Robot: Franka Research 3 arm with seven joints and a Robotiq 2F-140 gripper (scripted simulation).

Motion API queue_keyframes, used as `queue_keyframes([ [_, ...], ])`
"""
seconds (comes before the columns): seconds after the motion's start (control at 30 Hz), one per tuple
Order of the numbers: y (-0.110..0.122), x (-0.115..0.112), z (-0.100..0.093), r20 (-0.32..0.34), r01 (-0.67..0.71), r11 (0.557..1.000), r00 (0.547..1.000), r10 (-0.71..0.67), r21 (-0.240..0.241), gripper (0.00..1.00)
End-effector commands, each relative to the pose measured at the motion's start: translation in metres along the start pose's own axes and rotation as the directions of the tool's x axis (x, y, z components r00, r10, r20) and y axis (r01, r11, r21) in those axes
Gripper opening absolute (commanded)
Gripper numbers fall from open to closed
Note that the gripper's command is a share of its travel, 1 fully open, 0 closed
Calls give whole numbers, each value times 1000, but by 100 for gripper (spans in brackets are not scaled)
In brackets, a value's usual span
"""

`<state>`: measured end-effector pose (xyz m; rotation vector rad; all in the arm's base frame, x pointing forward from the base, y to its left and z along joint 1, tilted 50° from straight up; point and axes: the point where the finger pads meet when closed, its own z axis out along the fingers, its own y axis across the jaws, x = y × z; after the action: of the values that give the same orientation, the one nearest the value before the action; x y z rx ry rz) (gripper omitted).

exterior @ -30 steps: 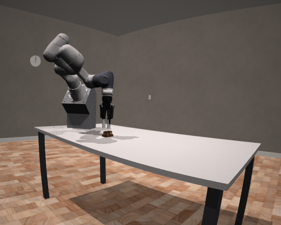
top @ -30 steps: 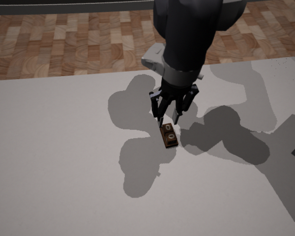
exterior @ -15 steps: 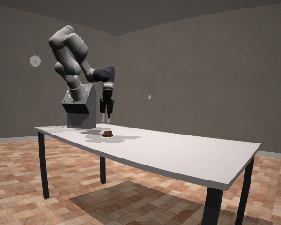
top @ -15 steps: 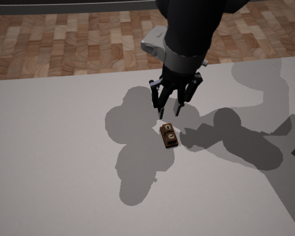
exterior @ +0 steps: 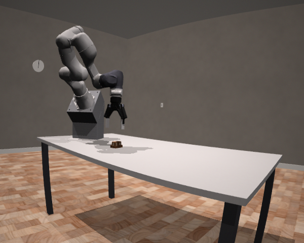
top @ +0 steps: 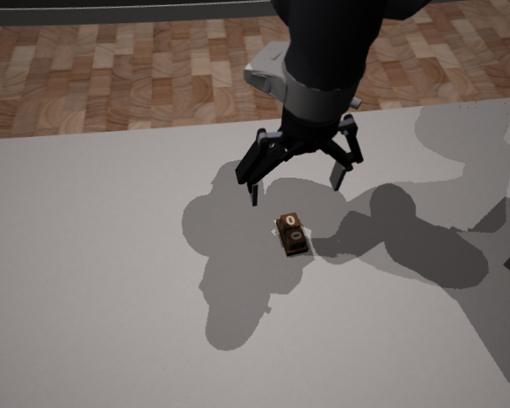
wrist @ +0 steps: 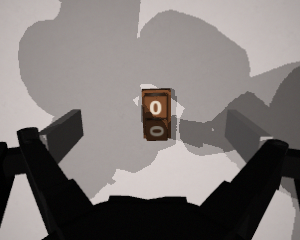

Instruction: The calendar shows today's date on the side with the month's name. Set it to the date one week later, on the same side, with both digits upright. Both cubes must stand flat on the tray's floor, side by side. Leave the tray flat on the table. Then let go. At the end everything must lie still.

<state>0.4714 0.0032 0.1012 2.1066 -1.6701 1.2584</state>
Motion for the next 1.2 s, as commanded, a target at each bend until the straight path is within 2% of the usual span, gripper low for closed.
queue_keyframes([
  [0.0,1,-5,-1,22,18,1000,1000,-18,0,100],
  [0.4,1,-5,-5,21,18,1000,1000,-18,0,100],
  [0.83,1,-4,-43,21,18,1000,1000,-18,0,100],
  [1.17,1,-4,-57,21,18,1000,1000,-18,0,100],
])
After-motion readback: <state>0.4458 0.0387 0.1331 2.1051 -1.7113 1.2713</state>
